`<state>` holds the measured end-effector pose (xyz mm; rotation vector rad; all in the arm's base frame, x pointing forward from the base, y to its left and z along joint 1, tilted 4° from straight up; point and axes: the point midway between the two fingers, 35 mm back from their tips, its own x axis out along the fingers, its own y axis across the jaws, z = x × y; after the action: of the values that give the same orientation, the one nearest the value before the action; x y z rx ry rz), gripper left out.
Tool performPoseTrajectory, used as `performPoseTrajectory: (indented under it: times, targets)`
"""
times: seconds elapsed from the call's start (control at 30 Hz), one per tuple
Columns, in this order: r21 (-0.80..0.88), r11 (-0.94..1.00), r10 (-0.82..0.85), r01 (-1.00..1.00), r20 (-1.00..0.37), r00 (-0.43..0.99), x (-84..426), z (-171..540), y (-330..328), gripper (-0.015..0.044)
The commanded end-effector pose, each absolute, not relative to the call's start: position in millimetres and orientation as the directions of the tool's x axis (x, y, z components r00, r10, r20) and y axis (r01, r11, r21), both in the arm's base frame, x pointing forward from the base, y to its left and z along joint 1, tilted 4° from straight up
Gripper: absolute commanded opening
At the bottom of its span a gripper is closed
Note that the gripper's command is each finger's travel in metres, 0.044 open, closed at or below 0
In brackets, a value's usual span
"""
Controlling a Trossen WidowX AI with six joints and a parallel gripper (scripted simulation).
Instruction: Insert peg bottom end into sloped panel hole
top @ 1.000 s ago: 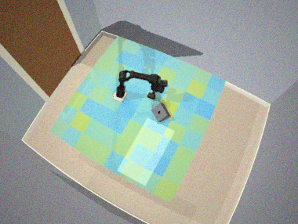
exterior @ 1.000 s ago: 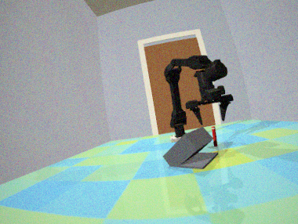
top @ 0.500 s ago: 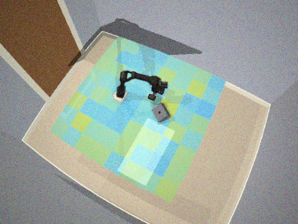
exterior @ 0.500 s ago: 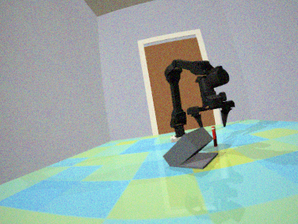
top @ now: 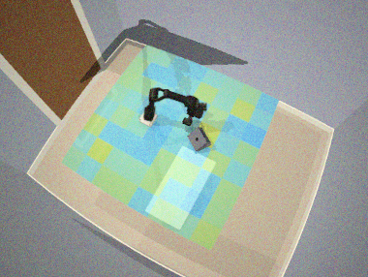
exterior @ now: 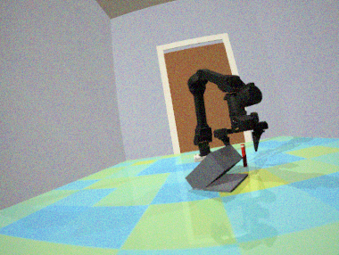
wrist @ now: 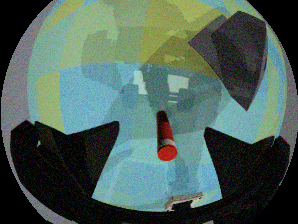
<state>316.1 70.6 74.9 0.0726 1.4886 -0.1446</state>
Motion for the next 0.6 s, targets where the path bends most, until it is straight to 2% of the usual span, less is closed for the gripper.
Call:
performPoseTrajectory:
  times: [0.0,0.1,0.57]
  targets:
    - [-0.039,0.99,-0.049,0.136,-0.996,0.07,314.8,67.5,70.4,0.044]
    - [-0.039,0.99,-0.049,0.136,-0.996,0.07,314.8,66.4,70.3,0.044]
    - [-0.042,0.989,-0.052,0.142,-0.996,0.073,315.5,69.7,70.1,0.0072]
